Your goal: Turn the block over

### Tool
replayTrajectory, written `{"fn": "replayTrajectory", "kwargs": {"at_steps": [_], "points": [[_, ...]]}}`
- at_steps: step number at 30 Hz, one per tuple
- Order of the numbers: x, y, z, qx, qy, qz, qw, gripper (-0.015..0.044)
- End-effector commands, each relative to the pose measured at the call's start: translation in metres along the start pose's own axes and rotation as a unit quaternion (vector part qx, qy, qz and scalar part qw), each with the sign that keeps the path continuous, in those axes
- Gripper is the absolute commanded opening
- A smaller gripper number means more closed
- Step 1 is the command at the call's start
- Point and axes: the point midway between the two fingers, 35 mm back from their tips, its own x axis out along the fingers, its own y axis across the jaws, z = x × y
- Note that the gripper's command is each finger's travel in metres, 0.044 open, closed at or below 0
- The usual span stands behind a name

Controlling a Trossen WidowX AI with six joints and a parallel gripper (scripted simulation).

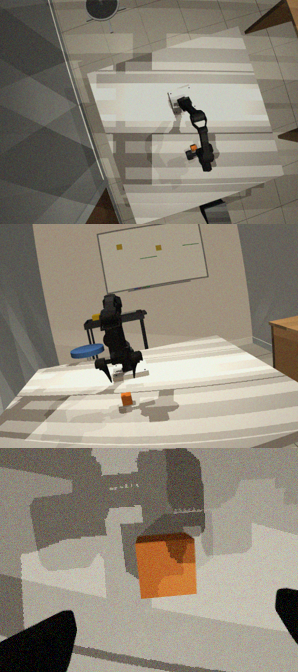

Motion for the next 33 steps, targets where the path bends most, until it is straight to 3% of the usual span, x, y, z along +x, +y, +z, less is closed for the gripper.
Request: {"fn": "replayTrajectory", "kwargs": {"at_steps": [1, 7, 33], "points": [[-0.003, 0.000, 0.001, 0.001, 0.019, -0.003, 1.000, 0.0440], [0.031, -0.001, -0.001, 0.001, 0.019, -0.003, 1.000, 0.0440], [0.070, -0.001, -0.002, 0.001, 0.019, -0.003, 1.000, 0.0440]]}}
